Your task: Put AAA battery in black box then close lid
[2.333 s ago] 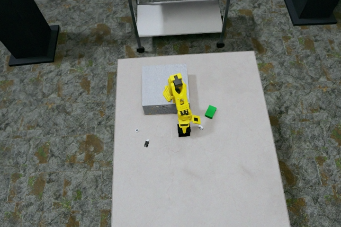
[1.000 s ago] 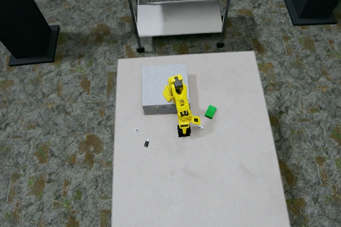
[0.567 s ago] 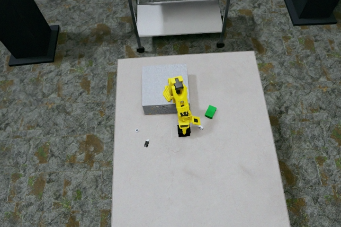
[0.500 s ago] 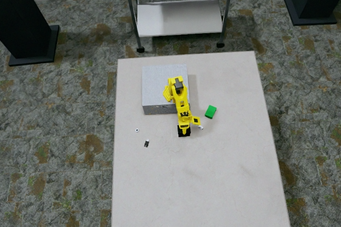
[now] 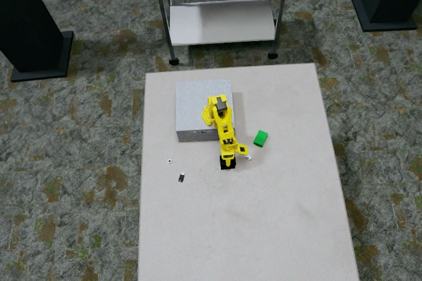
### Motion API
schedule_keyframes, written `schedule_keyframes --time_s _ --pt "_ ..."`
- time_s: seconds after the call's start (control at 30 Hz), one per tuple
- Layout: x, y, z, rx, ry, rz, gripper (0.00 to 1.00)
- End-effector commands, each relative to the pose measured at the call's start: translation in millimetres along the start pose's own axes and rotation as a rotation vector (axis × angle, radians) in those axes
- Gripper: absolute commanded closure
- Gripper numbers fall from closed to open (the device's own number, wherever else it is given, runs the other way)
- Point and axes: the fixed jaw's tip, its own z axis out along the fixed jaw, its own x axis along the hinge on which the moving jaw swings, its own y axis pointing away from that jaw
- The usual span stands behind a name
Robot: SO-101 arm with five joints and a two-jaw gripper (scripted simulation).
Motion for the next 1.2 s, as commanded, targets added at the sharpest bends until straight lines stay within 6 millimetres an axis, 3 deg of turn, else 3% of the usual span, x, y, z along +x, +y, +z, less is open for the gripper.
schedule_keyframes --time_s 0.0,1.17 --pt "1.3 0.9 1.9 -0.007 0.000 0.000 0.76" --pt "-0.2 3.8 3.3 -0.016 0.002 0.000 0.76"
